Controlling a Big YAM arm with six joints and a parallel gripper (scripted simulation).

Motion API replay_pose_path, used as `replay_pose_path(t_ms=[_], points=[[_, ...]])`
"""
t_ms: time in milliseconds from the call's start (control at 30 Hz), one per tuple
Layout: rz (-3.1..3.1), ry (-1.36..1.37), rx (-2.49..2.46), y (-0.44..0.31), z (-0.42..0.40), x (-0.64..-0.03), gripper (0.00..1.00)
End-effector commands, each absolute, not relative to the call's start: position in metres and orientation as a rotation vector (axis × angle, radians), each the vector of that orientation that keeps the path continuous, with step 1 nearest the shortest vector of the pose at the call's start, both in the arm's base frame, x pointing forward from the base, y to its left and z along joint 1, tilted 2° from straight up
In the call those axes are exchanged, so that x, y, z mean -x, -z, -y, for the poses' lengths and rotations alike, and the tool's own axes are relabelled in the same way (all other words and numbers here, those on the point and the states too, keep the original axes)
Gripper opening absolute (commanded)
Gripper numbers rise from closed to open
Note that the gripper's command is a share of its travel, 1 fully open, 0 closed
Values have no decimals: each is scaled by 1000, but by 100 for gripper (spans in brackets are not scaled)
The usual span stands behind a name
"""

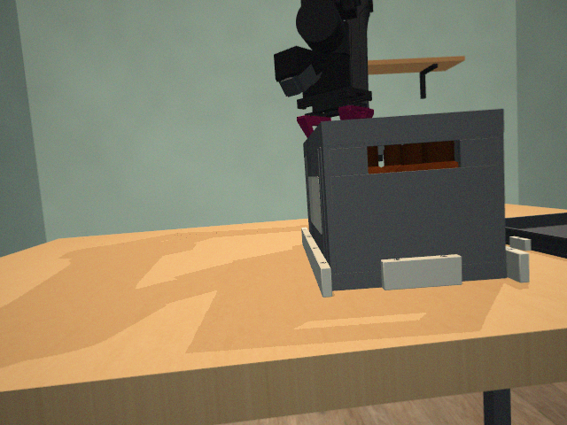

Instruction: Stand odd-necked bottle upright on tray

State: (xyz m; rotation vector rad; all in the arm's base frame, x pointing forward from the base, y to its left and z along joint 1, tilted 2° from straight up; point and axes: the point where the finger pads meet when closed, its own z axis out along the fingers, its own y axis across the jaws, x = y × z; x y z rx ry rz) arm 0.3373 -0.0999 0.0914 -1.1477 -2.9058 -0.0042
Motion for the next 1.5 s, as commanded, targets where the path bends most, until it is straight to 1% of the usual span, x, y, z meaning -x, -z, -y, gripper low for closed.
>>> replay_pose_path(t_ms=[0, 667, 900, 1000, 1367, 1467], points=[[2892, 6, 1143, -83, 101, -333, 61], [2890, 5, 1142, -85, 101, -332, 61], [2900, 7, 1146, -98, 100, -330, 61], [2953, 14, 1167, -123, 107, -352, 61], [2951, 13, 1166, -160, 108, -350, 61], [2926, 10, 1156, -154, 108, -351, 61]])
